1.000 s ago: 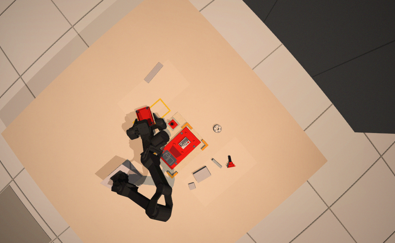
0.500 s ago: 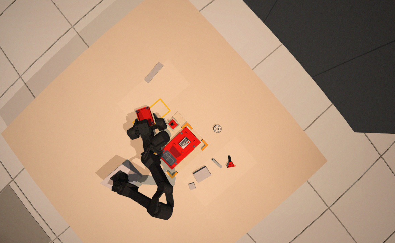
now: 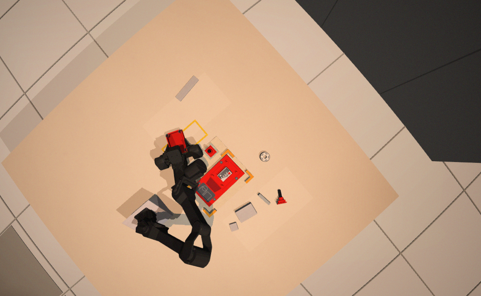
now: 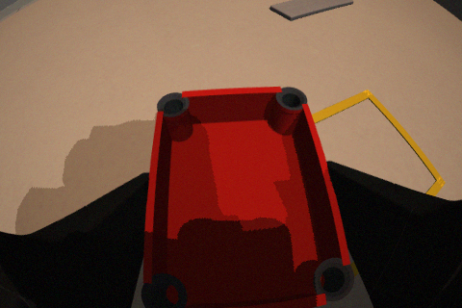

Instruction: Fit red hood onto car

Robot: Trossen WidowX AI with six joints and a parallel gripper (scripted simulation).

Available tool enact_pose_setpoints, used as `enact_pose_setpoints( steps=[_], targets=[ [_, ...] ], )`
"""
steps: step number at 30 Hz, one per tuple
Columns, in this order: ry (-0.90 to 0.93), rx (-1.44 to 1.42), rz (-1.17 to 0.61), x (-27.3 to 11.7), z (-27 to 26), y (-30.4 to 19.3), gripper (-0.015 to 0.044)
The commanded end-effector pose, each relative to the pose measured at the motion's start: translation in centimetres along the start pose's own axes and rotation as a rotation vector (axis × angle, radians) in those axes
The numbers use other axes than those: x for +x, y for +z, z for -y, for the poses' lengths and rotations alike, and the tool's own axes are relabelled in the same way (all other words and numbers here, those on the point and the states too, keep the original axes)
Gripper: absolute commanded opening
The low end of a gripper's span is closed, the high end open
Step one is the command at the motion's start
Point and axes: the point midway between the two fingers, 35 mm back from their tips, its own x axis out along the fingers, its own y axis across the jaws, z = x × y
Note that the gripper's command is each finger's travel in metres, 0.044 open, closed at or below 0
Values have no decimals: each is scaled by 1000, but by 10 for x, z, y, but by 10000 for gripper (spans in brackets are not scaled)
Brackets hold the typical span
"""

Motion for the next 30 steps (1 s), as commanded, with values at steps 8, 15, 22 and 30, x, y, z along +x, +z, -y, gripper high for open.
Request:
enact_pose_setpoints(
  steps=[8,15,22,30],
  targets=[
    [-1,0,0,-8,2,14,117],
    [0,1,1,-24,3,38,0],
    [0,1,4,-40,1,59,0],
    [0,1,5,-42,1,62,0]
  ],
)
